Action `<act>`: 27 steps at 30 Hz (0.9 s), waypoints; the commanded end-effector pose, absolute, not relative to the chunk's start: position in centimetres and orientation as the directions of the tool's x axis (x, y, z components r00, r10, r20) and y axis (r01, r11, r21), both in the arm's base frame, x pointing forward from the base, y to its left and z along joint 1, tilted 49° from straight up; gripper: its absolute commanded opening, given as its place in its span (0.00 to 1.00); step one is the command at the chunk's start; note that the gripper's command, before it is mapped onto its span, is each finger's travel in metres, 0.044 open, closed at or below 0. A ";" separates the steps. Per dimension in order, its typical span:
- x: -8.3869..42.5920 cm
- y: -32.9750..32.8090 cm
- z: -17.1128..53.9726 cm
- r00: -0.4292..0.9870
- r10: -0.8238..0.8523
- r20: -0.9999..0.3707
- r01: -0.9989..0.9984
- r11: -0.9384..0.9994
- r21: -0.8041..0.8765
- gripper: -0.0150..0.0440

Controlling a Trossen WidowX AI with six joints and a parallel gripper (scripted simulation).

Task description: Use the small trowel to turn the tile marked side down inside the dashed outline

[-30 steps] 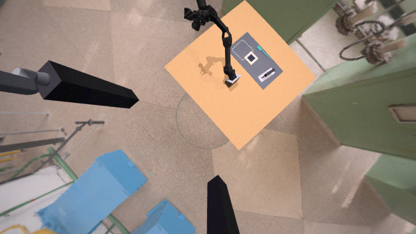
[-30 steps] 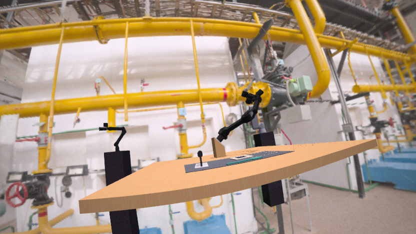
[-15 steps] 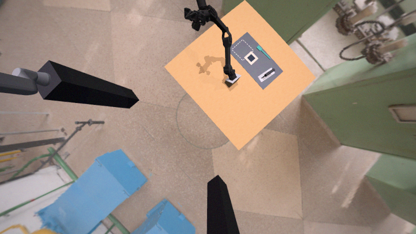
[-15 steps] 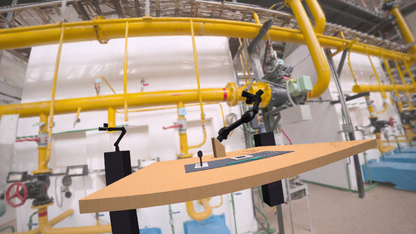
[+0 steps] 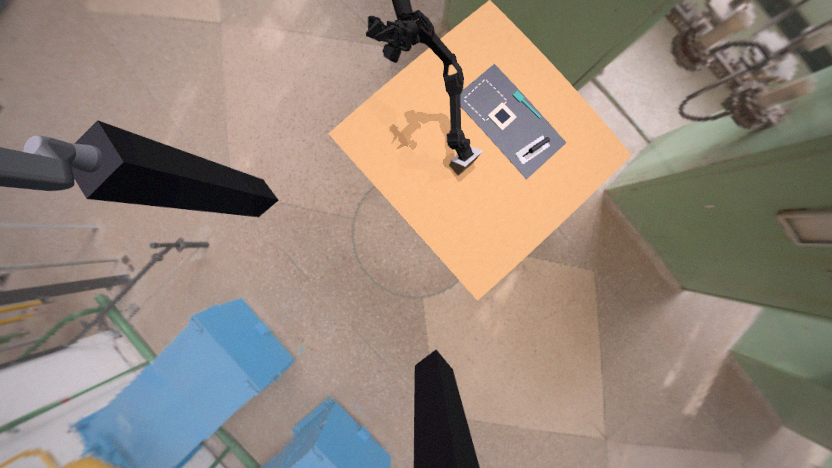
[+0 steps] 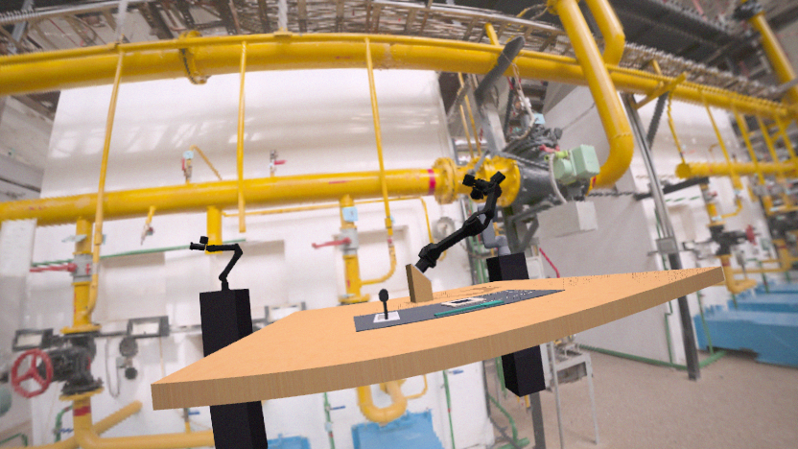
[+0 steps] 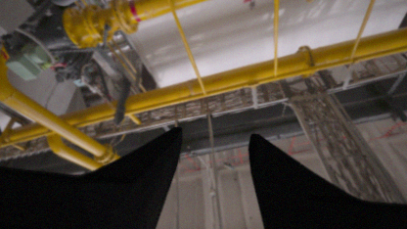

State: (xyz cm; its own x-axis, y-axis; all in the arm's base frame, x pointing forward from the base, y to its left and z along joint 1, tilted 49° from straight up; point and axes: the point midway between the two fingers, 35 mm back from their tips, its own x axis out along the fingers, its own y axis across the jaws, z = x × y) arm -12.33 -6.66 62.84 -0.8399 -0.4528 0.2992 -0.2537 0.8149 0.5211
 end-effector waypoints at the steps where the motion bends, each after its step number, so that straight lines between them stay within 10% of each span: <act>1: -13.8 -8.3 62.1 -0.824 -0.500 0.264 -0.298 0.781 0.549 0.71; 27: -17.7 -22.5 55.5 -0.580 -0.813 -0.049 -0.477 0.291 0.829 0.71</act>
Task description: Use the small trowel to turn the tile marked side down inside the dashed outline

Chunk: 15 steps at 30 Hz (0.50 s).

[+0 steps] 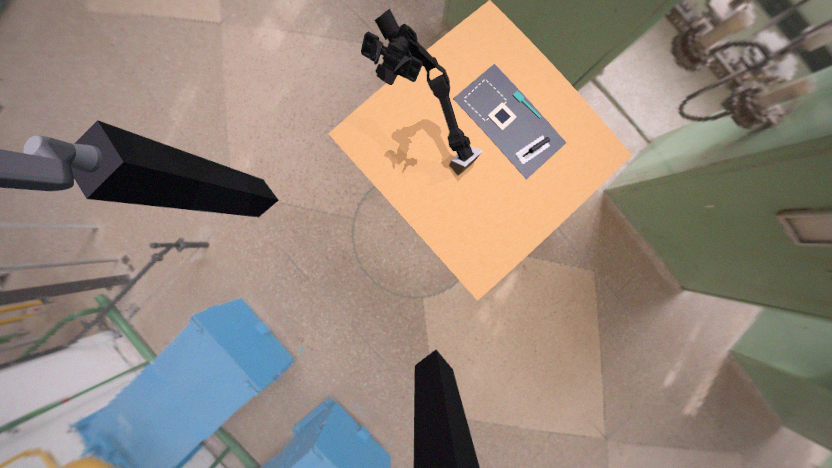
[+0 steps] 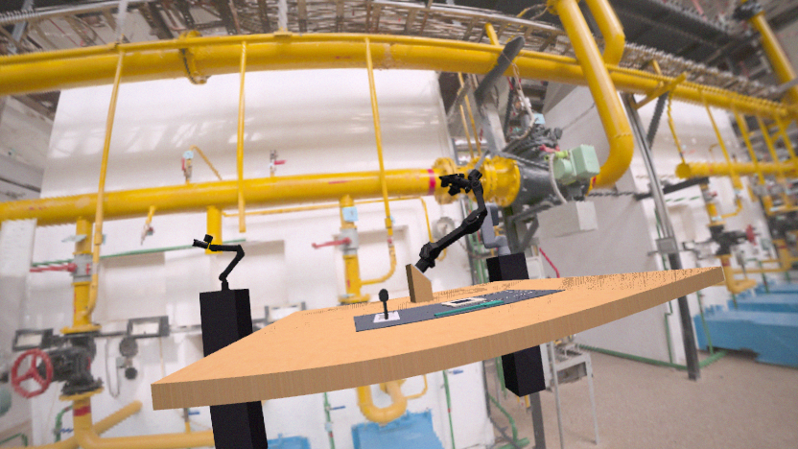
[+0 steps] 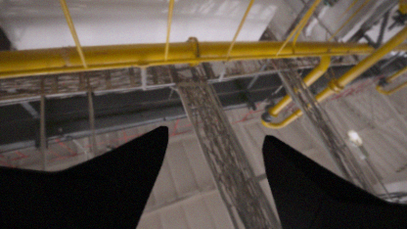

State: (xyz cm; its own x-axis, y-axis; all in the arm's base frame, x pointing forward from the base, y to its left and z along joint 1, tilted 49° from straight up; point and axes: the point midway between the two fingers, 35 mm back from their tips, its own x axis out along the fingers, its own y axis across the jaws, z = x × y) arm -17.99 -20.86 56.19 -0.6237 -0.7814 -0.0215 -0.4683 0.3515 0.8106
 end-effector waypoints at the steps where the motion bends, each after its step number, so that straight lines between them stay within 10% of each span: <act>1: -17.5 -23.0 55.4 -0.566 -0.823 -0.055 -0.482 0.276 0.832 0.71; 15: -14.4 -29.6 52.1 -0.363 -0.918 -0.157 -0.540 0.071 0.838 0.71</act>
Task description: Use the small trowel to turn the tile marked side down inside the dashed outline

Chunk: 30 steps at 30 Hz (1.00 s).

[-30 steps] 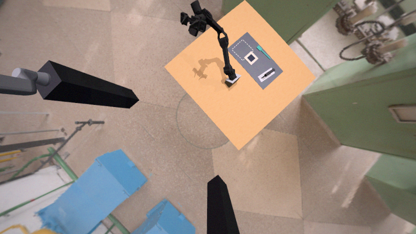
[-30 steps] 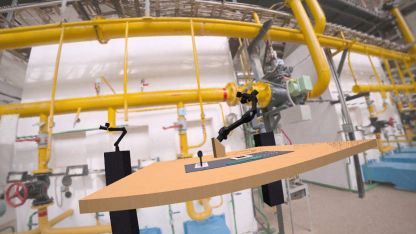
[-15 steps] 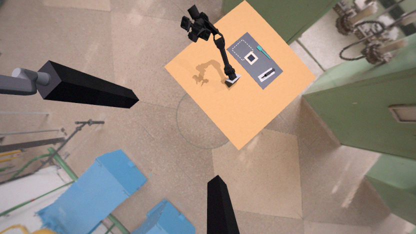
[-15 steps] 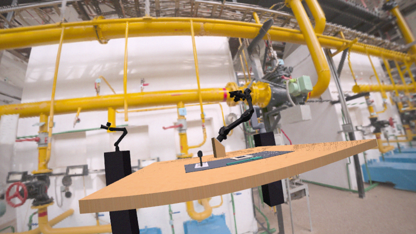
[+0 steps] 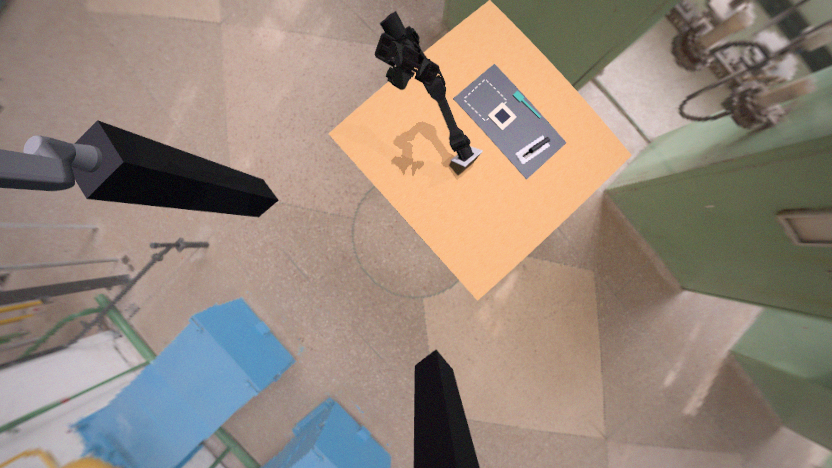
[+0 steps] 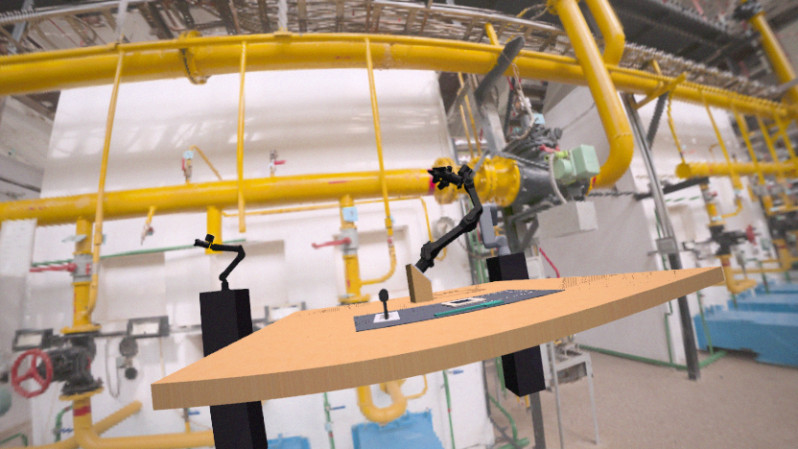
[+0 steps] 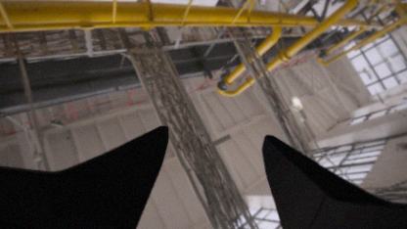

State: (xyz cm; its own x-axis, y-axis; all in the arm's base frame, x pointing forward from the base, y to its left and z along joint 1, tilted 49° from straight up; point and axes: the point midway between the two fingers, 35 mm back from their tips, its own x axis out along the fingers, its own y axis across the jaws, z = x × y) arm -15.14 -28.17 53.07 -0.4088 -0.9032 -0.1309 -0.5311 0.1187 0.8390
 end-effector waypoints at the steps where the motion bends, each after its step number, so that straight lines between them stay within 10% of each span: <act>1: -14.3 -30.0 51.9 -0.354 -0.921 -0.165 -0.536 0.055 0.843 0.71; 30: -4.2 -41.2 42.6 0.043 -0.904 -0.424 -0.201 -0.424 0.883 0.71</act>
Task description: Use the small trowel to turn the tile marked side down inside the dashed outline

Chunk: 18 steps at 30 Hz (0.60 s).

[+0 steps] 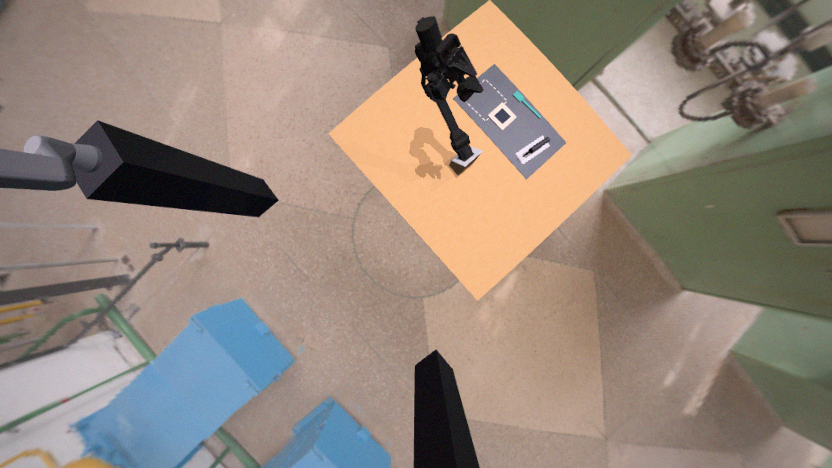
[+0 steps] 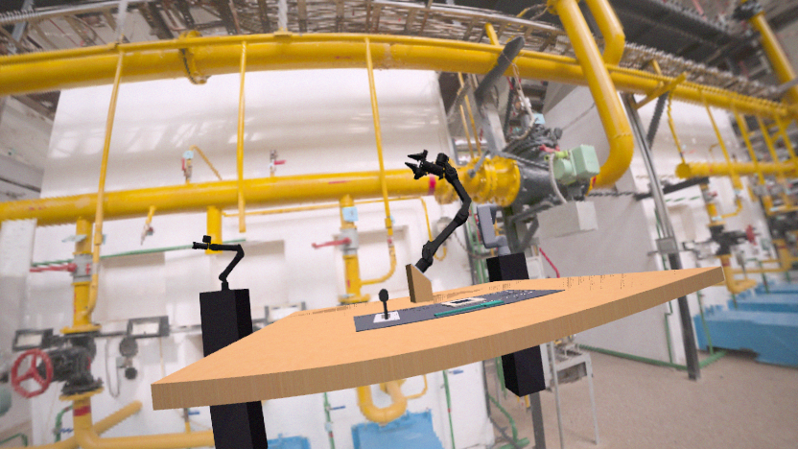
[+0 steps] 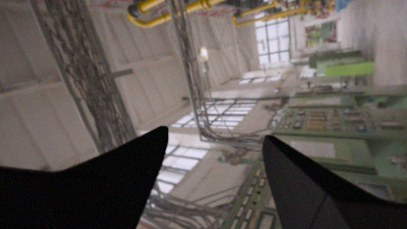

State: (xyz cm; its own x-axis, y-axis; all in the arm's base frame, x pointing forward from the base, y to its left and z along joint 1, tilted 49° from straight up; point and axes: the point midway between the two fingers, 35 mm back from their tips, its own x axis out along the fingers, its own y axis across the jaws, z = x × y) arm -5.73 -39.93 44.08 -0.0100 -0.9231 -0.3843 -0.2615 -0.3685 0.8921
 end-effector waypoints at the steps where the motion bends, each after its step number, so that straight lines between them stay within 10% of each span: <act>1: -3.6 -41.7 42.0 0.061 -0.897 -0.438 -0.176 -0.442 0.880 0.71; 18: 6.3 -46.2 32.1 0.263 -0.722 -0.641 0.120 -0.634 0.764 0.71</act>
